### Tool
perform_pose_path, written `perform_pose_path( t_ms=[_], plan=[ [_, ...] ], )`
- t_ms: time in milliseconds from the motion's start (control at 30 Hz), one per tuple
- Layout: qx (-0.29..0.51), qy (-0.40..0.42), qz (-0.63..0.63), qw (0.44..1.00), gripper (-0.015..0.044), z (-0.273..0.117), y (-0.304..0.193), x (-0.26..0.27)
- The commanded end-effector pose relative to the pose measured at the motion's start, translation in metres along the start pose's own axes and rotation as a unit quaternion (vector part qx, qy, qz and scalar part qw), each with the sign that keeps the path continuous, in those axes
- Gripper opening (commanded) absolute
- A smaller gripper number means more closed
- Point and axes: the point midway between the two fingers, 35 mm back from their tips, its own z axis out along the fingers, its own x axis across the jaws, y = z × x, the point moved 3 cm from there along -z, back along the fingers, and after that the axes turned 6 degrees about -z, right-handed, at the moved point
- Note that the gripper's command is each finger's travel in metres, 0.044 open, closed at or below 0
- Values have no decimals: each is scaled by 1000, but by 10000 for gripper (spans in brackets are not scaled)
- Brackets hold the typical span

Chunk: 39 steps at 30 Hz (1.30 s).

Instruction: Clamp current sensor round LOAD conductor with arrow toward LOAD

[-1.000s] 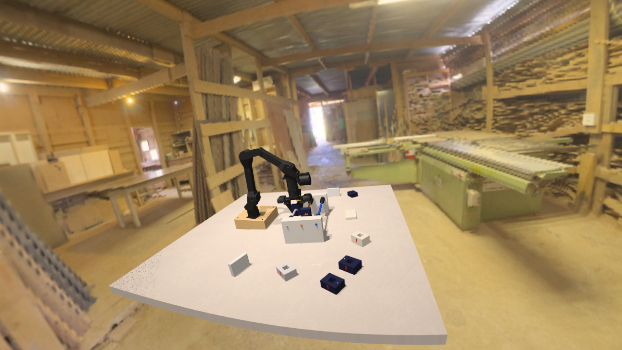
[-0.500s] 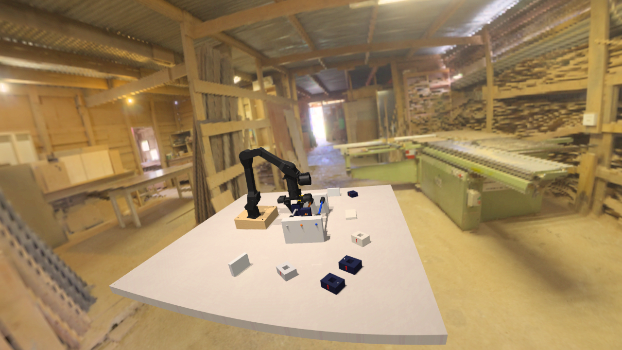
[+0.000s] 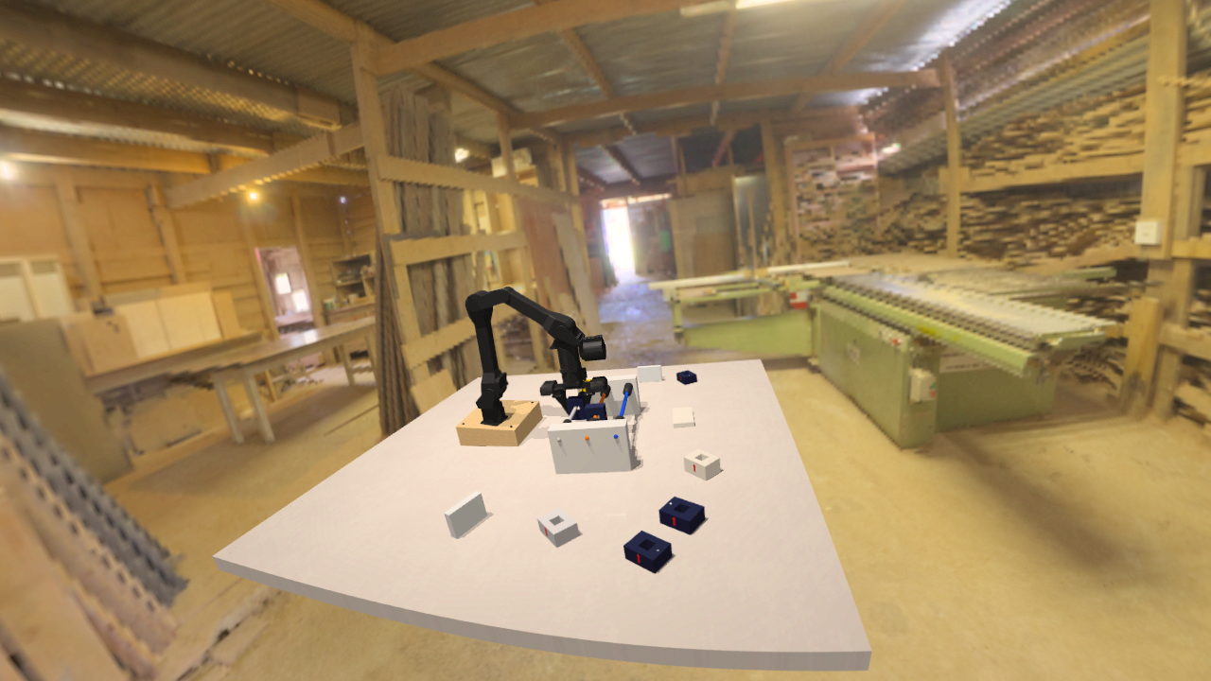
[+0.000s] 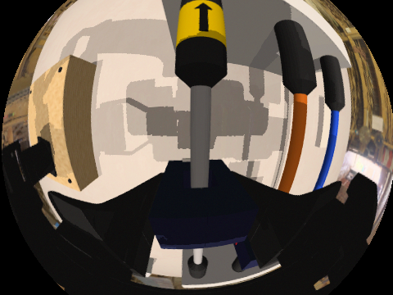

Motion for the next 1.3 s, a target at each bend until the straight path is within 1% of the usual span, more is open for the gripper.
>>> perform_pose_path(
  t_ms=[0,67,300,600,667,800,867,1267],
  plan=[
    [0,0,0,1000,254,0,0,0],
    [0,0,0,1000,254,0,0,0],
    [0,0,0,1000,438,0,0,0],
    [0,0,0,1000,440,-2,-1,0],
    [1,-1,0,1000,440,-21,-5,-3],
    [4,-2,1,1000,440,-81,-17,-1],
    [5,-2,1,1000,440,-101,-20,2],
    [5,-2,1,1000,440,-103,-20,3]
  ],
)
